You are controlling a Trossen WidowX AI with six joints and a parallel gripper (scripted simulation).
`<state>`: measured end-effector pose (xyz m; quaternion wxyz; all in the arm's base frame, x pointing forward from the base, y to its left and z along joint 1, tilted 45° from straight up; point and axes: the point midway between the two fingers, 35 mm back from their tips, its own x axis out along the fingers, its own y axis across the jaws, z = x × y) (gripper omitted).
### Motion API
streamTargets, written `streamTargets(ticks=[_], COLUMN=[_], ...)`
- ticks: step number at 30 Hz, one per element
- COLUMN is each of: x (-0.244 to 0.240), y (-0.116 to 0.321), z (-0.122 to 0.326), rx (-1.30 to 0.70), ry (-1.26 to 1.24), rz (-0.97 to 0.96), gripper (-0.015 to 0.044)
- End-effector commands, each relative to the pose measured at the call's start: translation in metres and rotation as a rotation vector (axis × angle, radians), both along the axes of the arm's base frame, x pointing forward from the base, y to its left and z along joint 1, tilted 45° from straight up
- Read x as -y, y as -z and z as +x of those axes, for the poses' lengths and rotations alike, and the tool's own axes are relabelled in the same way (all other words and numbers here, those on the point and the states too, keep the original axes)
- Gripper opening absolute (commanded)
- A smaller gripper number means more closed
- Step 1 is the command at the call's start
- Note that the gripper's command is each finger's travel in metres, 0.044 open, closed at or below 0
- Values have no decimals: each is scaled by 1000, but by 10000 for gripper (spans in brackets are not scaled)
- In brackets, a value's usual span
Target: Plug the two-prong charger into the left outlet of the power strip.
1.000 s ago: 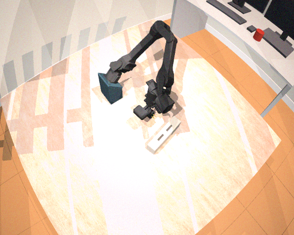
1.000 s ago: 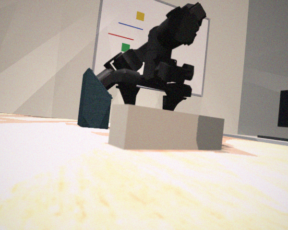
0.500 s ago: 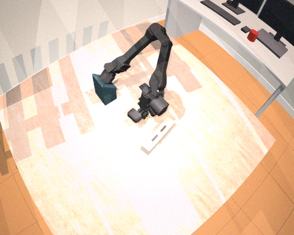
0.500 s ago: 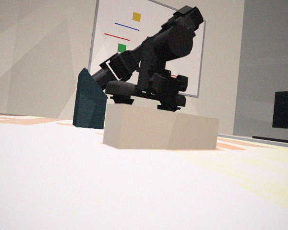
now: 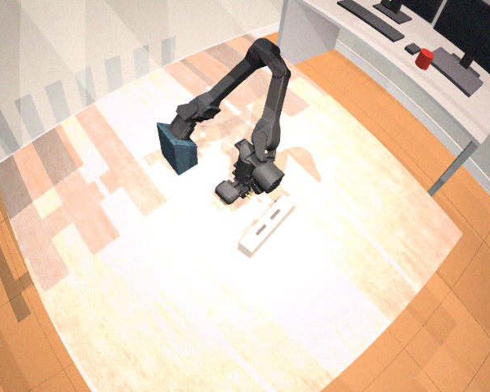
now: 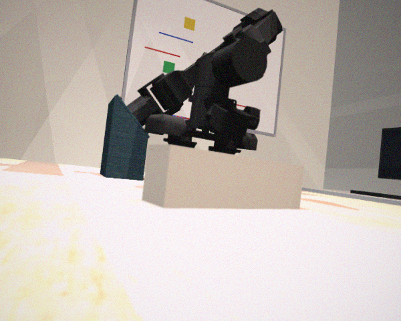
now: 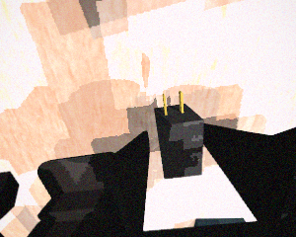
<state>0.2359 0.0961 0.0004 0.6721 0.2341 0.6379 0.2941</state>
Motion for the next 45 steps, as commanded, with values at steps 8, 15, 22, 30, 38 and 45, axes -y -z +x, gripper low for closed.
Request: streamTargets(ticks=[8, 15, 22, 30, 38, 45], x=[0, 12, 31, 44, 39, 32], y=[0, -11, -27, -35, -27, -16], z=[0, -1, -7, -18, -10, 0], rx=[1, -2, -9, -13, -2, 13], ry=[0, 1, 2, 3, -5, -16], rz=[0, -3, -3, 1, -2, -4], gripper=[78, 0, 0, 0, 0, 0])
